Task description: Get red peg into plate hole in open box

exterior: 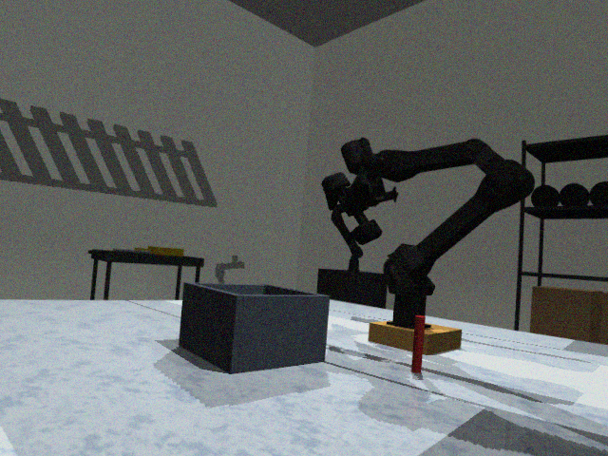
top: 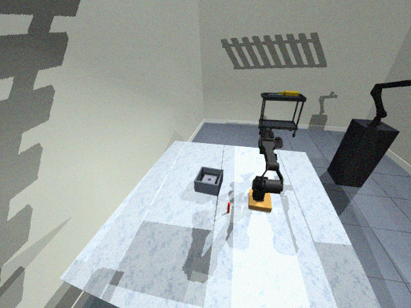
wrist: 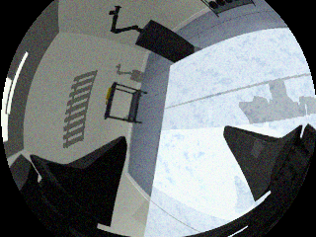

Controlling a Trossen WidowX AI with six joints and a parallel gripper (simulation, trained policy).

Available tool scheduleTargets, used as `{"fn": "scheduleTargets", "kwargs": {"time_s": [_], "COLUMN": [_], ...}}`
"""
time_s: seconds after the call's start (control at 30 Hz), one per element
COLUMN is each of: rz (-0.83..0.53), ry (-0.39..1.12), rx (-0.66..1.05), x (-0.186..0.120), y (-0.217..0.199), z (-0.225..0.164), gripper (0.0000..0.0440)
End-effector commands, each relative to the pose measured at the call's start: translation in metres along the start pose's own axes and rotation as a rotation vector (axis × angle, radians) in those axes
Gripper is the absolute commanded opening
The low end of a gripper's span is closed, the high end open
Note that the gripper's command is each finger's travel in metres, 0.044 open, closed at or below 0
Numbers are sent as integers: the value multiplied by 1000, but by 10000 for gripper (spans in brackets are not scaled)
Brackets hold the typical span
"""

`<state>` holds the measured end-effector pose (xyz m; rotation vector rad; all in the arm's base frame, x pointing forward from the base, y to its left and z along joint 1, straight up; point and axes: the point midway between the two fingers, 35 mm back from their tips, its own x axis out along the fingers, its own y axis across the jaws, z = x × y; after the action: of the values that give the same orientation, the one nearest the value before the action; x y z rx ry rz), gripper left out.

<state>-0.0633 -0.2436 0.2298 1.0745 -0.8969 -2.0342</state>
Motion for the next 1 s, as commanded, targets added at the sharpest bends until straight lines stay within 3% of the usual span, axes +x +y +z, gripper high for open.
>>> {"fn": "scheduleTargets", "kwargs": {"time_s": [0.0, 0.47, 0.97], "rz": [27, 117, 211], "ry": [101, 470, 843], "rx": [-81, -389, -742], "x": [-11, -69, -155], "y": [11, 25, 4], "z": [-23, -105, -167], "gripper": [440, 440, 440]}}
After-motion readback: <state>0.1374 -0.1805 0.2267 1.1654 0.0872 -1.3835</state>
